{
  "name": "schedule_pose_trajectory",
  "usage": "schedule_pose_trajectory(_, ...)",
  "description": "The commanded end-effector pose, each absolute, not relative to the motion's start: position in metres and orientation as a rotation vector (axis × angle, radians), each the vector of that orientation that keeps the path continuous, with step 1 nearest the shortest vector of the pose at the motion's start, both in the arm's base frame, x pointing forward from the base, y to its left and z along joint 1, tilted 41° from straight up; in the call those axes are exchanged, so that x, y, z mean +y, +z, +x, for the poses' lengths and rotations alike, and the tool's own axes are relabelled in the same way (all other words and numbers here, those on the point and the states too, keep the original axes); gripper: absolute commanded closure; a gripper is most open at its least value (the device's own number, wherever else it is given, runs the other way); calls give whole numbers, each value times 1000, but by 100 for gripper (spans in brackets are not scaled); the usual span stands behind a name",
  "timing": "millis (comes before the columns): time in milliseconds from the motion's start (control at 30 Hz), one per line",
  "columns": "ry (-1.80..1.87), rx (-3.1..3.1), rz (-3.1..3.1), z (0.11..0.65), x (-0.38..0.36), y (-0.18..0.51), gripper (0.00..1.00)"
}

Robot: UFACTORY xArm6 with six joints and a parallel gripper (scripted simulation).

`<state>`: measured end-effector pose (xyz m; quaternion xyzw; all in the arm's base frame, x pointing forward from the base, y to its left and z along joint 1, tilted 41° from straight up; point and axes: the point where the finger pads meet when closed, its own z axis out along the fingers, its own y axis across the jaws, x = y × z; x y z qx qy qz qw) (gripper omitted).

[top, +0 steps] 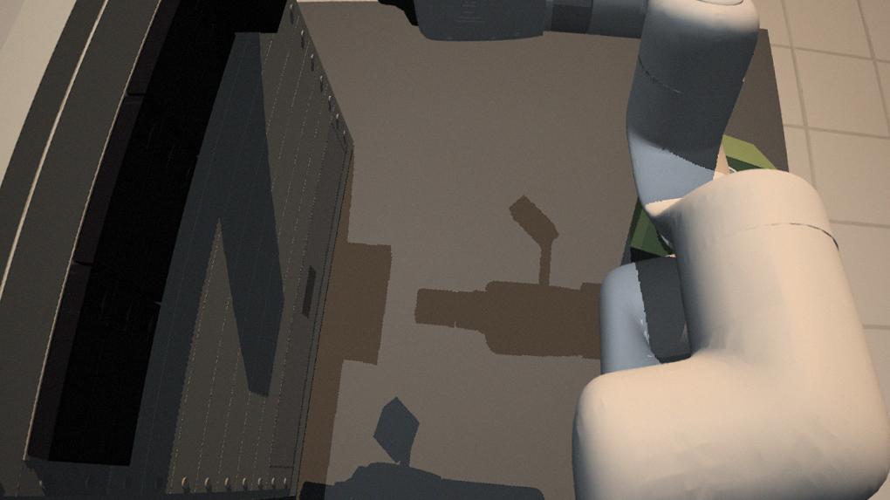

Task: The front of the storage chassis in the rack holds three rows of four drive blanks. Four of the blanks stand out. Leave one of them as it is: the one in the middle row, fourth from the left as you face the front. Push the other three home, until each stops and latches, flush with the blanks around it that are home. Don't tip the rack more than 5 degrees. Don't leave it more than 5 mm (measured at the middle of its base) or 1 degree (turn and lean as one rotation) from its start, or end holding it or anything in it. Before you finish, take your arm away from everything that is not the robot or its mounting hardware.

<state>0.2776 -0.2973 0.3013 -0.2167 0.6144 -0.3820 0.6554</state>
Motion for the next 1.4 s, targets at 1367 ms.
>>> schedule_pose_trajectory(1367, -873, 1394, -490, 311, -309, 304, 100)
